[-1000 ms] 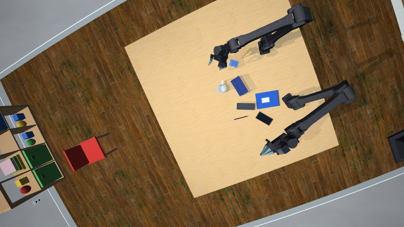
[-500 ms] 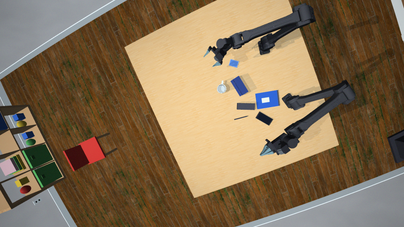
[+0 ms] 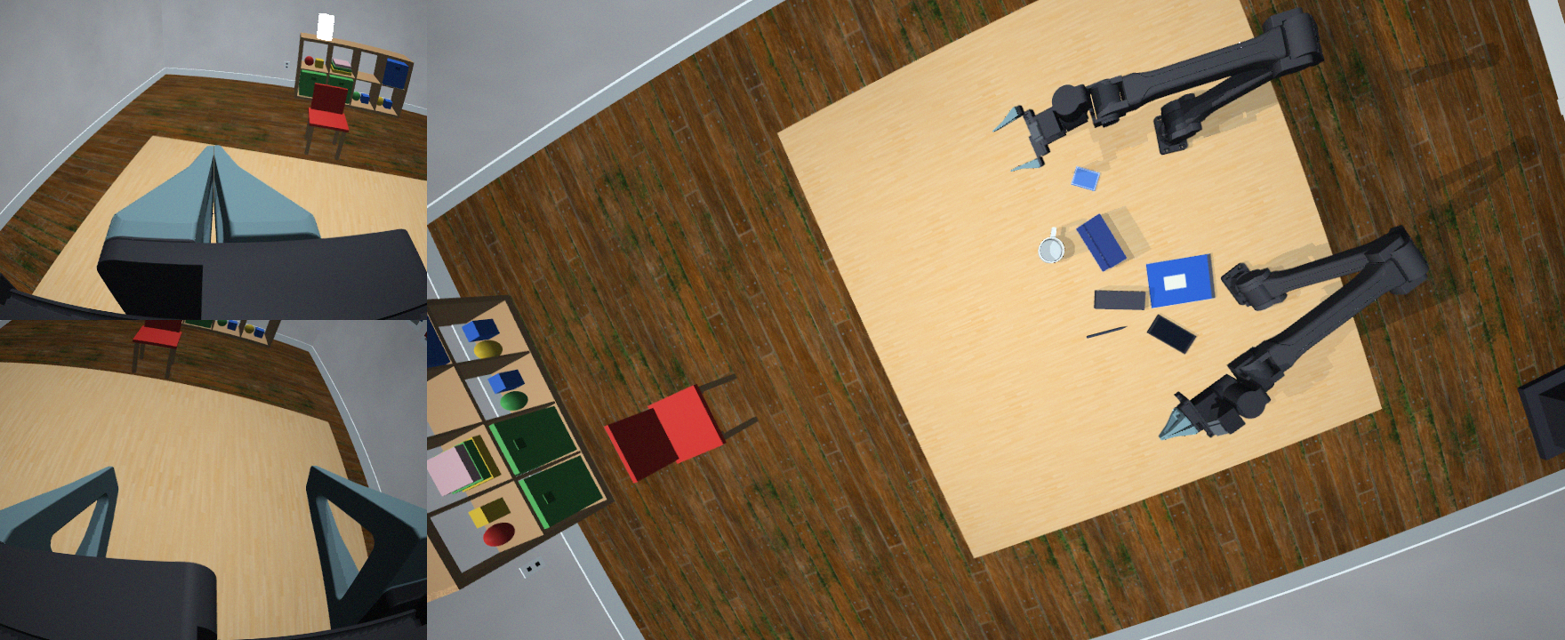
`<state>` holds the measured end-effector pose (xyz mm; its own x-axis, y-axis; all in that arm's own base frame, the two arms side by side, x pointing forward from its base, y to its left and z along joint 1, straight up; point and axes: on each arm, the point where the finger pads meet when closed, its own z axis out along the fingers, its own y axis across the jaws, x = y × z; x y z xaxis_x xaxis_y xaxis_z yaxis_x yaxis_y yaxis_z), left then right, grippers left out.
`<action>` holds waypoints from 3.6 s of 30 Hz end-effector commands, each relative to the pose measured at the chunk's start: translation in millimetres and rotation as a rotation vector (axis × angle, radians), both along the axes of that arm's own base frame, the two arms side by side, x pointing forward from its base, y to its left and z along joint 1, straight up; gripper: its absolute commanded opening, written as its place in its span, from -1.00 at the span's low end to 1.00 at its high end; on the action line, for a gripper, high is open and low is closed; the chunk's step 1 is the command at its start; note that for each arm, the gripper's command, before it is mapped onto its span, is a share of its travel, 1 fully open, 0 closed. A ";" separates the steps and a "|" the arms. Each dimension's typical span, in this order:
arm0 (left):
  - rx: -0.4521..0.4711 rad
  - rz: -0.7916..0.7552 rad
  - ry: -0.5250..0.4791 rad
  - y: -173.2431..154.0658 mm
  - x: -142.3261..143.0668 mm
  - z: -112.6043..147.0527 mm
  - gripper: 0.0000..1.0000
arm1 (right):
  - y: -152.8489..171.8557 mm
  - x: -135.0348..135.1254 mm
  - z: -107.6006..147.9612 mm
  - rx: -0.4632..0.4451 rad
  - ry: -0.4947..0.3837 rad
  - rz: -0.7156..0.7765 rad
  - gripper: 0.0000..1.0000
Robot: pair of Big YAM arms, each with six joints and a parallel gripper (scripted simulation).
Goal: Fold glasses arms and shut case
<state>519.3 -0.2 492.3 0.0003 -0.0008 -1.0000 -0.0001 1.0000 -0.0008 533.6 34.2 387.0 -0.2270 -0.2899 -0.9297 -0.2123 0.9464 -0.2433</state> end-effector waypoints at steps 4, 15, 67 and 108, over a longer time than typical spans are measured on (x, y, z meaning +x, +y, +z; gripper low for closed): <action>0.017 -0.006 -0.073 -4.4 2.2 48.4 -1.00 | -23.1 1.7 110.6 0.201 -0.220 -0.121 1.00; 0.017 -0.006 -0.073 -4.4 2.2 48.4 -1.00 | -42.8 -16.7 162.2 0.331 -0.361 -0.200 1.00; -0.017 0.007 -0.095 4.6 1.6 53.9 -1.00 | -29.3 -20.7 125.8 0.298 -0.303 -0.171 1.00; -0.017 0.007 -0.097 4.7 1.5 54.4 -1.00 | -28.4 -20.8 127.3 0.299 -0.307 -0.167 1.00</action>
<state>519.3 -0.5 492.1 -0.0003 0.0000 -1.0000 0.0000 1.0000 0.0000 519.3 -0.5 492.3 -0.0001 0.0000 -1.0000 0.0002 1.0000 0.0000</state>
